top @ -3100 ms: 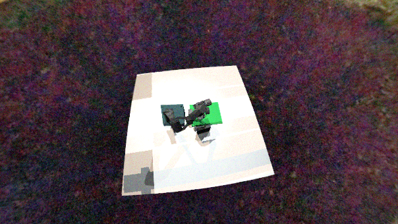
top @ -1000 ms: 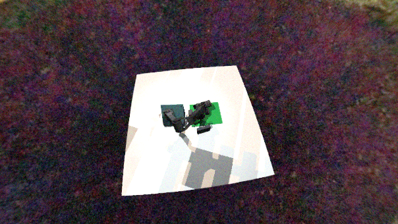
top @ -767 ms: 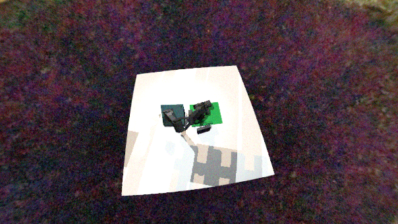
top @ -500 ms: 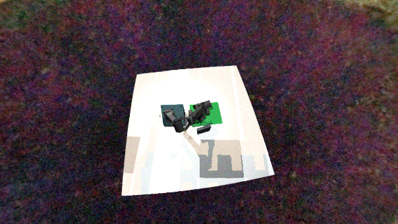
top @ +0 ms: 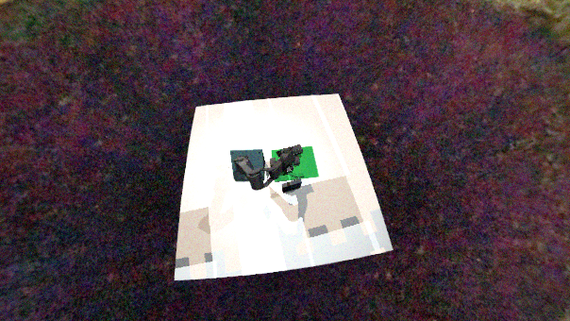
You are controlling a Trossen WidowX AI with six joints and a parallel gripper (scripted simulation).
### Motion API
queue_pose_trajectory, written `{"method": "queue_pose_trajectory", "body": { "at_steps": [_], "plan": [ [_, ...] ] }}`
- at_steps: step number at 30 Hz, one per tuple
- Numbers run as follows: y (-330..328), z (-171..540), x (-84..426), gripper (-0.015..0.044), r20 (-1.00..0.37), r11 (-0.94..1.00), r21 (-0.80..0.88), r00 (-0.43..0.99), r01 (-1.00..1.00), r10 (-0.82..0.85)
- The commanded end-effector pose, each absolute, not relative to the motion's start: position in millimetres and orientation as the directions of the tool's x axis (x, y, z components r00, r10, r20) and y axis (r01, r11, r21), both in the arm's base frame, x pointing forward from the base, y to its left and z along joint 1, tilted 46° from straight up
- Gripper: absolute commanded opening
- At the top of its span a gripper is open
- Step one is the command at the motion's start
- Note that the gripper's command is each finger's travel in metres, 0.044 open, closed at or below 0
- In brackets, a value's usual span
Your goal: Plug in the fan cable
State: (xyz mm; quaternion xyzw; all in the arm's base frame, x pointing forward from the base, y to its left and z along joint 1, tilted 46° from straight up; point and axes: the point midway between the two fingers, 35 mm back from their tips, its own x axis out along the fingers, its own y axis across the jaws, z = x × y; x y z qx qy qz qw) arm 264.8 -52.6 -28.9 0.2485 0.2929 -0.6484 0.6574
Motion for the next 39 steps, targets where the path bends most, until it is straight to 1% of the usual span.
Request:
{"method": "queue_pose_trajectory", "body": {
  "at_steps": [1, 18, 28, 31, 36, 39],
  "plan": [
    [-55, -31, 264, 0.0, -0.703, 0.039, -0.056, -0.012, 0.998, -0.711],
    [-64, -39, 264, 0.0, -0.703, 0.039, -0.056, -0.012, 0.998, -0.711],
    [-61, -37, 265, 0.026, -0.705, 0.04, -0.053, -0.01, 0.998, -0.709],
    [-59, -35, 265, 0.026, -0.705, 0.04, -0.054, -0.01, 0.998, -0.709],
    [-23, 0, 266, 0.026, -0.705, 0.039, -0.056, -0.011, 0.998, -0.709],
    [-21, 2, 266, 0.026, -0.705, 0.039, -0.056, -0.012, 0.998, -0.71]
  ]
}}
